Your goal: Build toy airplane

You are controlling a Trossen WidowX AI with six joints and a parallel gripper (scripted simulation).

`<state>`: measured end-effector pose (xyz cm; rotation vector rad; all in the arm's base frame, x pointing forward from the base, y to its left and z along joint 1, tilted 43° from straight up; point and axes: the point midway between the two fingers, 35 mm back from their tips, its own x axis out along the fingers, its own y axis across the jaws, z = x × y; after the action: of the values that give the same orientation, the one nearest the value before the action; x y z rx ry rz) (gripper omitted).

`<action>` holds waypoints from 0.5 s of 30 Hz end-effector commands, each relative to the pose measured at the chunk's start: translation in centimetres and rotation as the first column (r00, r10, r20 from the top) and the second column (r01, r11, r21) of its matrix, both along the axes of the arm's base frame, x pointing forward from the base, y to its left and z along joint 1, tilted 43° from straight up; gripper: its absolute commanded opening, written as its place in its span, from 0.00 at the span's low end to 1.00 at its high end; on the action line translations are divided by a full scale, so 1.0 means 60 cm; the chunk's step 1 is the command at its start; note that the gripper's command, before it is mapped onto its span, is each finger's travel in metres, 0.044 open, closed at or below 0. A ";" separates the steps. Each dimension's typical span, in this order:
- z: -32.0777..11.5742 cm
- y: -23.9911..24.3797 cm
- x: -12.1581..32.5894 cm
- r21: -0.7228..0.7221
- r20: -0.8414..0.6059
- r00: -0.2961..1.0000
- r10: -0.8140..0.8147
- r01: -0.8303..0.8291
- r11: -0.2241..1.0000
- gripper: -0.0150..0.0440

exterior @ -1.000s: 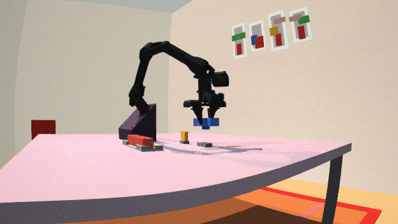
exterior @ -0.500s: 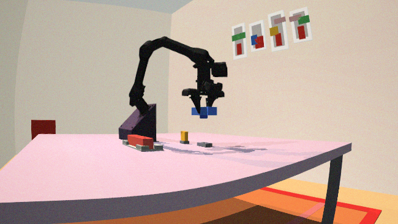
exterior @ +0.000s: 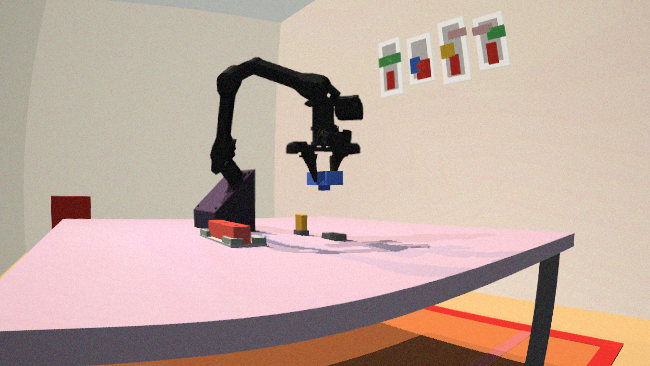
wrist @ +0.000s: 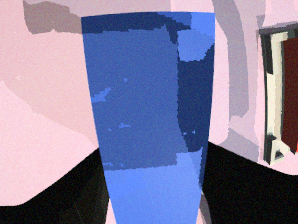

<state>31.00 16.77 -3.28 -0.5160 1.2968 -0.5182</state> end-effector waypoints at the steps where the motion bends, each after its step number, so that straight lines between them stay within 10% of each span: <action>1: 0.011 -0.017 0.003 0.009 0.033 0.999 -0.041 0.041 0.999 0.25; 15: 0.057 -0.080 0.015 0.078 0.154 0.966 -0.206 0.196 0.978 0.25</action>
<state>31.91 12.82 -0.29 -0.3159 1.2276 -0.6454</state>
